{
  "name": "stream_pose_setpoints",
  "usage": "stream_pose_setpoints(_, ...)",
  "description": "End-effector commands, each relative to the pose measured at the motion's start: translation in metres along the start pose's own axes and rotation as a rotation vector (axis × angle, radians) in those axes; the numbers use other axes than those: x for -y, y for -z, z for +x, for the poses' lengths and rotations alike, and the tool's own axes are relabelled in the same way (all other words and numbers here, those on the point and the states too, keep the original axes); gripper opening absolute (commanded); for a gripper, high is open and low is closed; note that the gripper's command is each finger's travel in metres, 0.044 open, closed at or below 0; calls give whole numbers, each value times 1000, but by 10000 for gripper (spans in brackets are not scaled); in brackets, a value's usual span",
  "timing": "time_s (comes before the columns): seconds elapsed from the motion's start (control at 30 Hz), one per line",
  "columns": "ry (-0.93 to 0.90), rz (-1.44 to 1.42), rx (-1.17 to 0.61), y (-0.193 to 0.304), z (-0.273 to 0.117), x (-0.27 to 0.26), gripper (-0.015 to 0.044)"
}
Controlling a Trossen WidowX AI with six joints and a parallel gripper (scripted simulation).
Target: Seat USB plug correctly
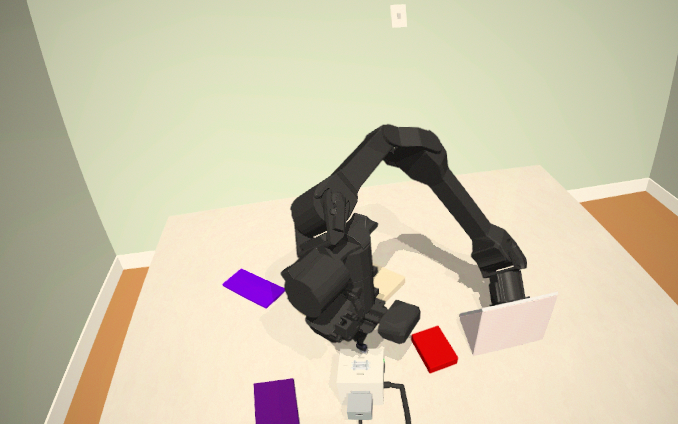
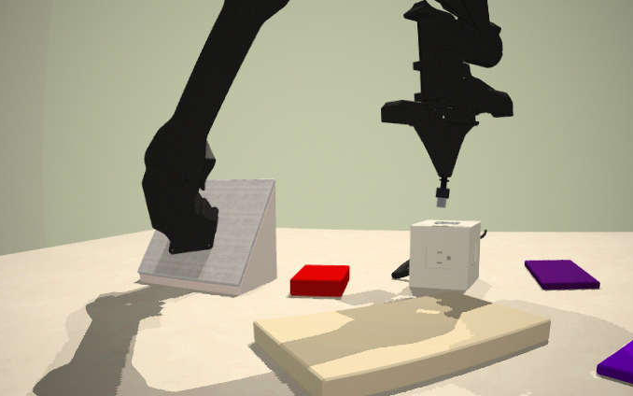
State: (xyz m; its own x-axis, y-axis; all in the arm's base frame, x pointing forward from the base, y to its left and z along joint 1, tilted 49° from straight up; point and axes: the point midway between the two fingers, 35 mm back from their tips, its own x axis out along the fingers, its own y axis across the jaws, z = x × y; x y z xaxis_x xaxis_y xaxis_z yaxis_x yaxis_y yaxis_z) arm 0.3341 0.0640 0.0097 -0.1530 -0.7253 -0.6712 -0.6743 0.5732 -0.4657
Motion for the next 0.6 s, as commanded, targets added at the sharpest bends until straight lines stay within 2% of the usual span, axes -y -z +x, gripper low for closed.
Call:
stream_pose_setpoints(0.0, 0, -93, 2, 0, 0, 0, 0)
stream_pose_setpoints(0.57, 0, -499, 2, 0, 0, 0, 0)
